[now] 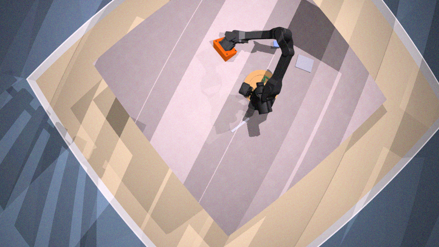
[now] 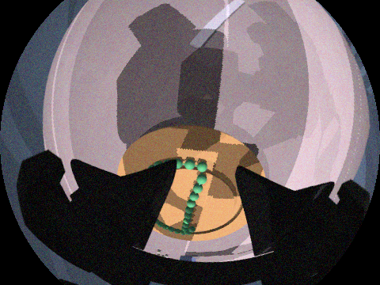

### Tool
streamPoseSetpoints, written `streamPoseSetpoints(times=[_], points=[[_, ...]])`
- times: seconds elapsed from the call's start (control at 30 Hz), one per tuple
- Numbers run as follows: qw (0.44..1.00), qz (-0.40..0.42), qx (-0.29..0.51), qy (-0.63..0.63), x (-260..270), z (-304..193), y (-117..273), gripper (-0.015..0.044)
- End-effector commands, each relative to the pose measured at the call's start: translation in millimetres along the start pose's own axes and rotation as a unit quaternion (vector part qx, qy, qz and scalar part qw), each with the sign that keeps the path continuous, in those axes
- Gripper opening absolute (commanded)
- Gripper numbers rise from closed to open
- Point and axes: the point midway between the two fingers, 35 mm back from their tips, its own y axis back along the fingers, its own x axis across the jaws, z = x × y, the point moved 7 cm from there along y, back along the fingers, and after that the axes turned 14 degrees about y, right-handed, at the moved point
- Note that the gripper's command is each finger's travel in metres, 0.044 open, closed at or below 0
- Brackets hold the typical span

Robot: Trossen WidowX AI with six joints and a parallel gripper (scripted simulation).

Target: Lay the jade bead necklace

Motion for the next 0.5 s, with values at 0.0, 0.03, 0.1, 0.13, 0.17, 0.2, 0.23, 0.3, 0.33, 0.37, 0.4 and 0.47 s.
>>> streamPoseSetpoints(times=[0.0, 0.03, 0.1, 0.13, 0.17, 0.2, 0.23, 0.3, 0.33, 0.37, 0.4, 0.47], points=[[1.0, 0.001, 0.001, -0.001, 0.1, -0.3, 1.8, 0.0368], [1.0, 0.001, 0.002, -0.002, -0.3, -0.6, 3.7, 0.0394], [1.0, 0.0, 0.003, -0.004, -0.7, -0.8, 1.8, 0.044], [1.0, 0.0, 0.003, -0.004, -0.8, -0.8, 3.4, 0.044], [1.0, 0.001, 0.003, -0.003, -0.9, -0.8, 4.9, 0.044], [1.0, 0.001, 0.003, -0.003, -0.9, -0.8, 5.4, 0.044], [1.0, 0.001, 0.003, -0.003, -0.9, -0.8, 5.4, 0.044], [1.0, 0.001, 0.003, -0.003, -0.9, -0.8, 5.4, 0.044], [1.0, 0.001, 0.003, -0.003, -0.9, -0.8, 5.4, 0.044], [1.0, 0.001, 0.003, -0.003, -0.9, -0.8, 5.4, 0.044], [1.0, 0.001, 0.003, -0.003, -0.9, -0.8, 5.4, 0.044], [1.0, 0.001, 0.003, -0.003, -0.9, -0.8, 5.4, 0.044]])
